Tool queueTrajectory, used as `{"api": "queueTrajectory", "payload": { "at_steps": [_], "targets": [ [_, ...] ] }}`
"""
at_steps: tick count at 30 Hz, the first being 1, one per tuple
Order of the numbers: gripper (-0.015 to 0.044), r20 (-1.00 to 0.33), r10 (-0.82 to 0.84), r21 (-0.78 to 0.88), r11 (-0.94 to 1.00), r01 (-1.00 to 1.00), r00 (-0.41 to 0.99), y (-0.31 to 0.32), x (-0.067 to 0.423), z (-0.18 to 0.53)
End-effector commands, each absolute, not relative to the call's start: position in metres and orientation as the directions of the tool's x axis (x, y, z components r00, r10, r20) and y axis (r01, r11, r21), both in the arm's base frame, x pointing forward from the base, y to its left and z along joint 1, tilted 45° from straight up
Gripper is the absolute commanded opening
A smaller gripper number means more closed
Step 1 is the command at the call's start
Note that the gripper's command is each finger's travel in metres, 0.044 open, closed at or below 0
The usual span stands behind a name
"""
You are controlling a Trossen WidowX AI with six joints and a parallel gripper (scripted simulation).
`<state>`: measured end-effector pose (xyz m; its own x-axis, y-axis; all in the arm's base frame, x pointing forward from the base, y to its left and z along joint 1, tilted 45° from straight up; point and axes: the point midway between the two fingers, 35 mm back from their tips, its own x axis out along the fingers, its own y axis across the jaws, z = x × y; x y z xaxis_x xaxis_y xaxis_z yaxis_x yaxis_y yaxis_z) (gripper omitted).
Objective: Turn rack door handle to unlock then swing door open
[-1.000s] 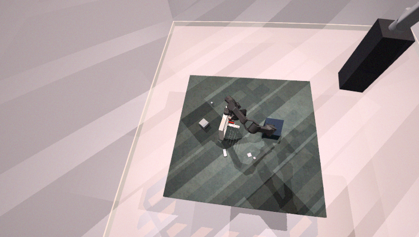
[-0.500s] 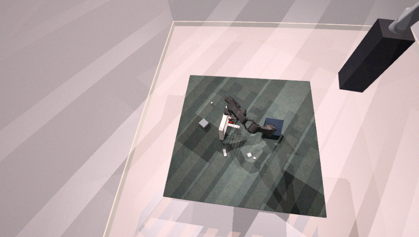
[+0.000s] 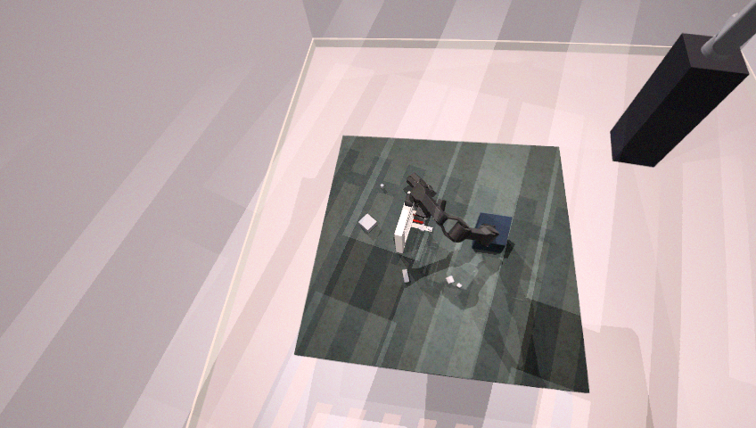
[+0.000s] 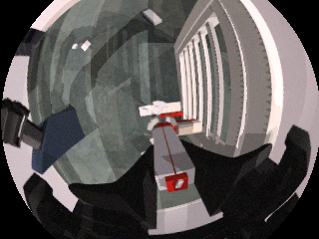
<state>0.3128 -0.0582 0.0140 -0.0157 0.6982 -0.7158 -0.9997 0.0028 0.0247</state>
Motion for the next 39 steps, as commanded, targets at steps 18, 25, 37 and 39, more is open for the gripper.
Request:
{"api": "queueTrajectory", "payload": {
  "at_steps": [18, 25, 37, 39],
  "targets": [
    [0.0024, -0.713, 0.701, 0.328, 0.311, -0.892, -0.018, -0.044, 0.280, 0.028],
    [0.0024, -0.712, 0.702, 0.410, 0.395, -0.822, -0.019, -0.036, 0.265, 0.036],
    [0.0024, -0.711, 0.702, 0.515, 0.502, -0.695, -0.020, -0.019, 0.244, 0.053],
    [0.0024, -0.711, 0.703, 0.530, 0.517, -0.672, -0.020, -0.016, 0.241, 0.056]
  ]
}}
